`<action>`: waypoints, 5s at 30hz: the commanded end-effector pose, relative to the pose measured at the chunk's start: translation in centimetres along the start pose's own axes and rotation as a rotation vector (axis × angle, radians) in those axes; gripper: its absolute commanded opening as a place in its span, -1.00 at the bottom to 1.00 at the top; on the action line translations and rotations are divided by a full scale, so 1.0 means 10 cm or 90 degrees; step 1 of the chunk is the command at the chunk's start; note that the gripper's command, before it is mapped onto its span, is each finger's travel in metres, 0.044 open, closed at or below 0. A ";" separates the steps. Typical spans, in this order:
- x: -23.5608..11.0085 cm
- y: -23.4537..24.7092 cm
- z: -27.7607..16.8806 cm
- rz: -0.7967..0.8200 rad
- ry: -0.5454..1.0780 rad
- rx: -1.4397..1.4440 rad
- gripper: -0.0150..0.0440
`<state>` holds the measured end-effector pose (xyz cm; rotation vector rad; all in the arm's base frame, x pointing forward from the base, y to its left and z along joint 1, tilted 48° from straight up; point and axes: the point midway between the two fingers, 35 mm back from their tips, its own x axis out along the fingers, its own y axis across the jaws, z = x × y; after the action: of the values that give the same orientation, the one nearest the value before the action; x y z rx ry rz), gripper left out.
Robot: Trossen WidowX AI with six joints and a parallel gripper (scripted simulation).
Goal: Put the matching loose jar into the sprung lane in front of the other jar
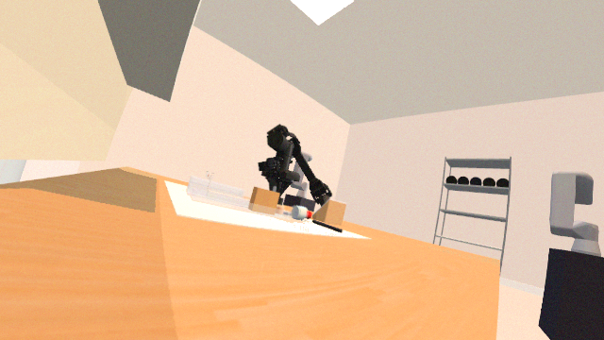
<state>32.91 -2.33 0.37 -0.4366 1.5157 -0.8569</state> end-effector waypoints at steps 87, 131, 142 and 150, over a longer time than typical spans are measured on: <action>-0.03 -0.04 0.22 -0.003 -0.021 0.009 -0.49; 0.01 -0.04 0.26 -0.003 -0.021 0.009 -0.49; 0.05 -0.04 0.26 -0.004 -0.021 0.009 -0.49; 0.08 -0.04 0.26 -0.004 -0.021 0.009 -0.49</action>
<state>34.64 -3.40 0.15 -0.4368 1.5075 -0.8512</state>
